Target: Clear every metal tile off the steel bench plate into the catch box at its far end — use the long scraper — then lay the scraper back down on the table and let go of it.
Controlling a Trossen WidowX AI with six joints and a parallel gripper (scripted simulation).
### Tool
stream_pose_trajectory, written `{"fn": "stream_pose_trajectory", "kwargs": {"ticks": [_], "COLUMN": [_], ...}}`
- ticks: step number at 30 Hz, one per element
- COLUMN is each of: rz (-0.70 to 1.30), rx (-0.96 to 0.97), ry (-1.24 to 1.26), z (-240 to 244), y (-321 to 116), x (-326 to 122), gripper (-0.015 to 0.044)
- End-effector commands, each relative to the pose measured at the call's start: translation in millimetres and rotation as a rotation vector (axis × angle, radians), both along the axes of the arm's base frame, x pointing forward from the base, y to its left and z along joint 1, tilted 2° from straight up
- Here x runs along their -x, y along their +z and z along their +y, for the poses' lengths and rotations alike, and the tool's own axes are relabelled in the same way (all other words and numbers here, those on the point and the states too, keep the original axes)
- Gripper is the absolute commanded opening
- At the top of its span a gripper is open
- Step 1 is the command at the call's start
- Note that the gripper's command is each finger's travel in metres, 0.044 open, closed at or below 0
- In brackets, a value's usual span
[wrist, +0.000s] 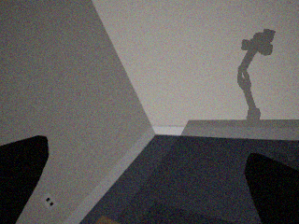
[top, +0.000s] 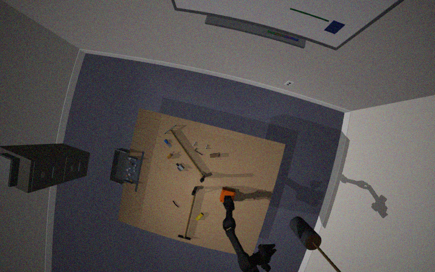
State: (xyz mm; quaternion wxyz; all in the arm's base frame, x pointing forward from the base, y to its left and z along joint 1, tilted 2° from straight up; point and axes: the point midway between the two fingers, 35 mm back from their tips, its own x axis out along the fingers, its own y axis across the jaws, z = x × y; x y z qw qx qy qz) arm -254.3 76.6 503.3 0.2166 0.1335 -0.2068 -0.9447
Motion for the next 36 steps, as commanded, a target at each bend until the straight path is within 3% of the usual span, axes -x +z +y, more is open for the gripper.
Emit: {"fn": "stream_pose_trajectory", "kwargs": {"ticks": [1, 9, 26, 36], "rz": [0.009, 0.015, -0.128, -0.208], "rx": [0.01, 0.022, 0.15, 0.243], "ry": [0.076, 0.148, -0.077, -0.225], "z": [-15.3, -30.6, 25.8, 63.0], "y": [3.1, 5.5, -13.8, -27.0], "x": [4.3, 7.7, 13.9, 11.4], "gripper": [0.044, 0.044, 0.0, 0.0]}}
